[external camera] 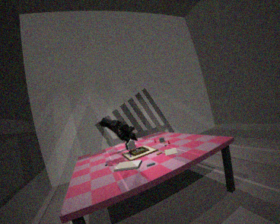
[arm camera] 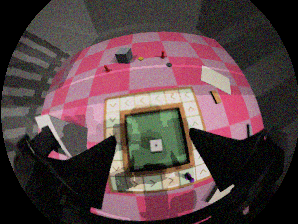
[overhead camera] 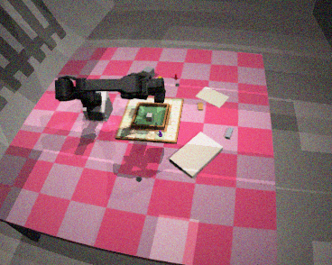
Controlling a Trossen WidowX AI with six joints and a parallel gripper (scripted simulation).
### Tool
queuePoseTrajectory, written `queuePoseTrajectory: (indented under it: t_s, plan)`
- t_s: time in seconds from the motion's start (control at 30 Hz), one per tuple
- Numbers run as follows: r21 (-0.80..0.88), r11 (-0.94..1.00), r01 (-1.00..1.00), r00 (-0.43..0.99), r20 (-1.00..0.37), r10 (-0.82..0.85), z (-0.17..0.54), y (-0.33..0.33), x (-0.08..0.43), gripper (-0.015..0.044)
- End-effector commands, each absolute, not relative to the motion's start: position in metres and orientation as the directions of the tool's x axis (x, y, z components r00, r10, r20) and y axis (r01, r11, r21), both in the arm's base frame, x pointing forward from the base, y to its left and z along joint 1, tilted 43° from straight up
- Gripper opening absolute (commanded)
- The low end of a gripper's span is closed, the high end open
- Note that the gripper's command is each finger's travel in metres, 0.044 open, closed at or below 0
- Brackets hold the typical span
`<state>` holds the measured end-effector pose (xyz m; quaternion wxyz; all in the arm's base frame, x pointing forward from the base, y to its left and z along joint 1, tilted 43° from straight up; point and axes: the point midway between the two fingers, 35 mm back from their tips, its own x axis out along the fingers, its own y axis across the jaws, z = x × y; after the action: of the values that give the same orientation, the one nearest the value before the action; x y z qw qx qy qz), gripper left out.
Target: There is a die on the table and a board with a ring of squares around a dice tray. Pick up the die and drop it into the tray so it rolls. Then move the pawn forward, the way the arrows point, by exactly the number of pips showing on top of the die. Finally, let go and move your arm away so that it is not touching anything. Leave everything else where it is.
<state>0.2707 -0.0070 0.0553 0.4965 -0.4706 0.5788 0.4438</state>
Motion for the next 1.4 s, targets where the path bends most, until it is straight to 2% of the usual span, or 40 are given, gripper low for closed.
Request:
queuePoseTrajectory:
  t_s: [0.0,0.1,0.27,0.33,0.4,0.47,0.63,0.73,0.8,0.9,1.37]
  plan:
    - [0.064,0.172,-0.983,-0.135,-0.888,-0.440,0.032,-0.009,0.268,0.0440]
    - [-0.002,0.128,-0.992,-0.083,-0.753,-0.652,0.027,-0.009,0.273,0.0440]
    - [-0.008,0.123,-0.992,-0.076,-0.742,-0.666,0.027,-0.009,0.274,0.0440]
    - [0.035,0.130,-0.991,-0.107,-0.787,-0.607,0.024,-0.007,0.269,0.0440]
    - [-0.019,0.193,-0.981,-0.104,-0.787,-0.608,0.026,-0.011,0.273,0.0387]
    - [-0.167,0.358,-0.918,-0.095,-0.785,-0.612,0.033,-0.023,0.284,0.0335]
    - [-0.514,0.692,-0.507,-0.077,-0.772,-0.630,0.053,-0.062,0.311,0.0204]
    - [-0.634,0.759,-0.147,-0.072,-0.759,-0.647,0.066,-0.088,0.323,0.0200]
    - [-0.664,0.740,0.109,-0.072,-0.747,-0.660,0.076,-0.107,0.329,0.0200]
    - [-0.660,0.696,0.283,-0.073,-0.738,-0.670,0.083,-0.120,0.333,0.0200]
    - [-0.659,0.693,0.291,-0.073,-0.738,-0.671,0.081,-0.118,0.332,0.0200]
